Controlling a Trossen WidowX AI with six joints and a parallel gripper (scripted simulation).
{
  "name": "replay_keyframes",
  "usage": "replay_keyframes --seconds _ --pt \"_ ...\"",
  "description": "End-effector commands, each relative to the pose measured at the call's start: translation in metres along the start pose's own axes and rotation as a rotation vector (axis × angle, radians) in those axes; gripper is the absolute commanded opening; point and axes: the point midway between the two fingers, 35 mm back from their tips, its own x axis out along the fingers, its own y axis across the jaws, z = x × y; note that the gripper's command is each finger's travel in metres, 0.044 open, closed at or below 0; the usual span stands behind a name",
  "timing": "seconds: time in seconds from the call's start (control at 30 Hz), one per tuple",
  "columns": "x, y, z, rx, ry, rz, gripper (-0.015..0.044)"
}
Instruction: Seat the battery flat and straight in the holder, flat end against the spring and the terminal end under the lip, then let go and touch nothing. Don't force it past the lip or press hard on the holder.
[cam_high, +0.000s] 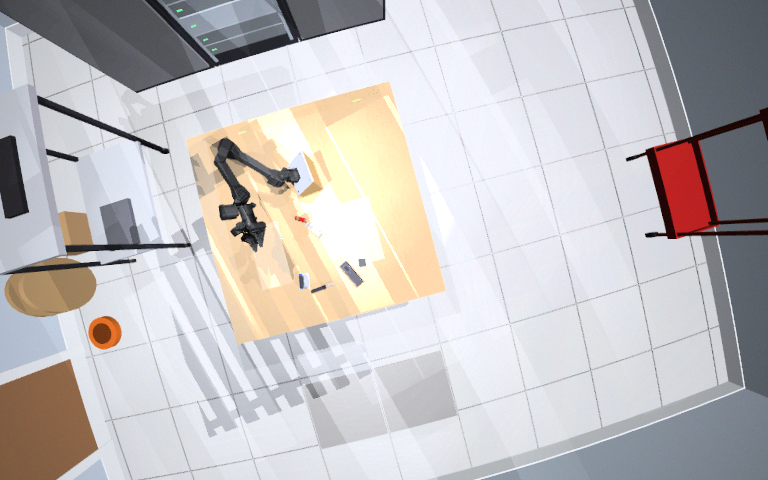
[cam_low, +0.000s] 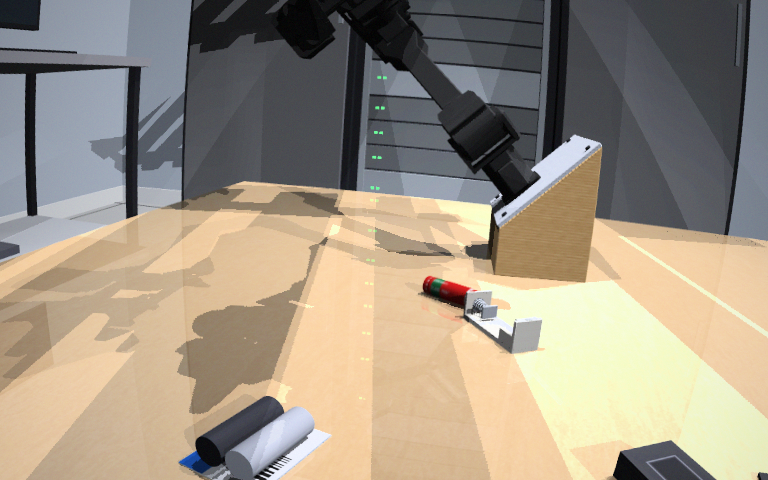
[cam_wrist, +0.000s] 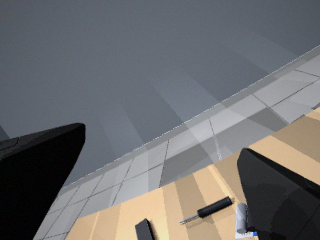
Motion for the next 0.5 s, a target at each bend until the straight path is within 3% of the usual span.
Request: replay_keyframes --seconds 0.0,0.2,0.33,0.47 --pt "0.002 -0.001 -0.004 -0.008 0.019 -0.007 0.0374" --pt "0.01 -0.025 -0.125 -0.296 0.551 -0.132 0.0227" --pt "-0.02 -0.044 -0.203 -0.594 0.988 -0.128 0.0227" --pt "-0.072 -0.065 -0.252 -0.958 1.444 -0.009 0.0227"
